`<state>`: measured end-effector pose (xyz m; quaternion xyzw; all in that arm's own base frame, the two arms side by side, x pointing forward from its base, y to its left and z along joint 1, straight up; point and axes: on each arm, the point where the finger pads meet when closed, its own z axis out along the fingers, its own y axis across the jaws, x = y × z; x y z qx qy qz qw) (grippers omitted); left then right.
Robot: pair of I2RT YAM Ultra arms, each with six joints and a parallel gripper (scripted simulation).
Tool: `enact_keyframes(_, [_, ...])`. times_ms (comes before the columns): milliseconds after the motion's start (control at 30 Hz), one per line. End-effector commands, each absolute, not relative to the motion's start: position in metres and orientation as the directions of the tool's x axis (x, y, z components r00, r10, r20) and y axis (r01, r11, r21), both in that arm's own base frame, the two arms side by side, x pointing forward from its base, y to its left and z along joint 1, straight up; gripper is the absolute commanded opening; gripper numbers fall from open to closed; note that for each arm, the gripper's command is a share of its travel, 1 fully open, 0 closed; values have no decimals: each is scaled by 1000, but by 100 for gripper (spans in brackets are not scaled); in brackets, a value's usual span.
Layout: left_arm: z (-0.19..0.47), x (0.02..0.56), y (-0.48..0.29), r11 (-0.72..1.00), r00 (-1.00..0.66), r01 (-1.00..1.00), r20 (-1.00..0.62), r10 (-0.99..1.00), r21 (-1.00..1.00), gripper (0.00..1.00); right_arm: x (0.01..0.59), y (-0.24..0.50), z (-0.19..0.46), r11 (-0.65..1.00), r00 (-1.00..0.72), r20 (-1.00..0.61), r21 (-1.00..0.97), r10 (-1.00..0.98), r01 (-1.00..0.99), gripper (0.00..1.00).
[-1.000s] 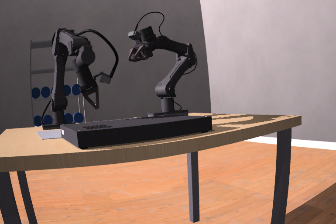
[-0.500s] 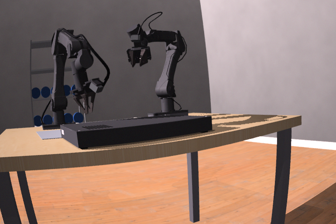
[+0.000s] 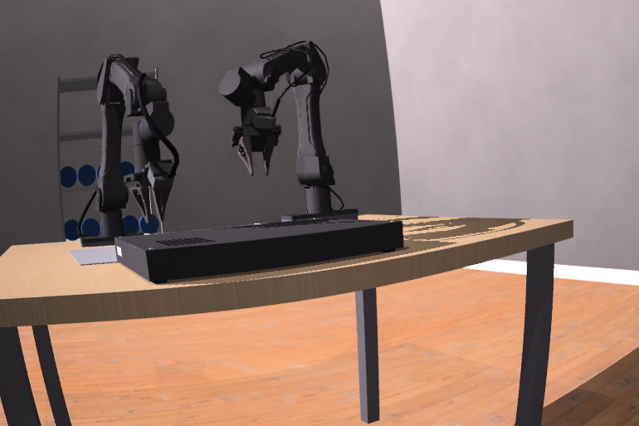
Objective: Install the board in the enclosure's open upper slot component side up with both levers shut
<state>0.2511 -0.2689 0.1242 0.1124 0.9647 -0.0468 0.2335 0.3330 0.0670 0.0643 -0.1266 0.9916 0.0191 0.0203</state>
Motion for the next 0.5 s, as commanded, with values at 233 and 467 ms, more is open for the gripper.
enact_keyframes(233, [60, 242, -277, 999, -996, -14, -89, -17, -34, 32, 324, 49, 59, 997, -996, -37, 1, -76, -76, 32])
enact_keyframes(467, [45, 239, -277, 998, -998, -59, -12, -59, -12, 32, 324, 49, 59, 997, -996, -36, 1, -77, -77, 32])
